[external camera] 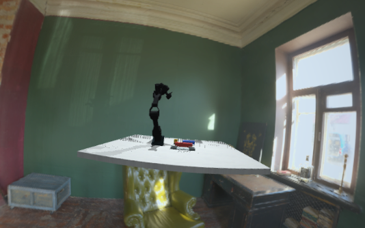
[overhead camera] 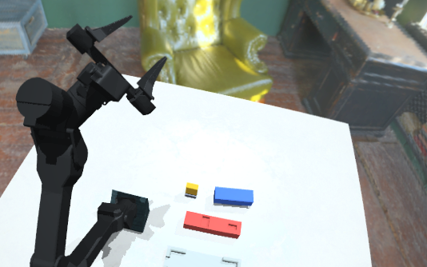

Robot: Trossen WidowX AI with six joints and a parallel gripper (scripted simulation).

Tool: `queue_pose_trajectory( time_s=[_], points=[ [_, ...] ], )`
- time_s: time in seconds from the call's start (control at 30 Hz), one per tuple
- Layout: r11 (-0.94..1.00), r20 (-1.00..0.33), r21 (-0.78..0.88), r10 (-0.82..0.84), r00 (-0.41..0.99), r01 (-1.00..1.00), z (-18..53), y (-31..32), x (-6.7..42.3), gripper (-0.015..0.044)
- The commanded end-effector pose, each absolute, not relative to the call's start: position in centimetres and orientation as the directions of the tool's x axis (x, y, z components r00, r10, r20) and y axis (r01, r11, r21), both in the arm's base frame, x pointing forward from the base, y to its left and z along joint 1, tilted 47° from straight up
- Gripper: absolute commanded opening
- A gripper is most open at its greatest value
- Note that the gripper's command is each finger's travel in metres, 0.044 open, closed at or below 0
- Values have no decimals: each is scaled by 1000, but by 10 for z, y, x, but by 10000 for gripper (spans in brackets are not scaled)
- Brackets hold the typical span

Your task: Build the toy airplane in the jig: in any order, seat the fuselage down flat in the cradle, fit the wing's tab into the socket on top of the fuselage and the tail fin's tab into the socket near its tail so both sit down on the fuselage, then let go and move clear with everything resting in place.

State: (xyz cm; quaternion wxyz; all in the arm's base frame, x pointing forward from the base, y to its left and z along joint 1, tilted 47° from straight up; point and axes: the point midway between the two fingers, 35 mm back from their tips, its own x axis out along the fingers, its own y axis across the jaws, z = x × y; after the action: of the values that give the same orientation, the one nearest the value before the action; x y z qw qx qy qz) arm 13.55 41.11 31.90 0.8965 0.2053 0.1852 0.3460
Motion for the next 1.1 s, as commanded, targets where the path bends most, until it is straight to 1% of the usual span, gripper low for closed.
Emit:
queue_pose_trajectory(
  time_s=[0.0,0.13,0.27,0.37,0.47,0.6,0.7,0.8,0.97,1.0,1.07],
  points=[
    [799,-312,375,586,748,-470,281,400,176,440],
    [906,-464,212,423,779,-366,230,374,219,440],
    [968,-591,61,232,772,-244,186,337,257,440],
    [988,-674,-56,67,736,-141,155,301,281,440],
    [984,-737,-173,-98,668,-46,127,261,299,440],
    [942,-790,-329,-309,529,59,96,202,313,440],
    [886,-803,-447,-456,383,118,78,154,315,440],
    [817,-789,-556,-576,213,151,64,108,310,440],
    [697,-711,-702,-698,-87,146,54,40,290,440],
    [685,-699,-715,-705,-118,141,54,34,288,440],
    [681,-695,-719,-707,-128,139,54,32,287,440]
  ],
)
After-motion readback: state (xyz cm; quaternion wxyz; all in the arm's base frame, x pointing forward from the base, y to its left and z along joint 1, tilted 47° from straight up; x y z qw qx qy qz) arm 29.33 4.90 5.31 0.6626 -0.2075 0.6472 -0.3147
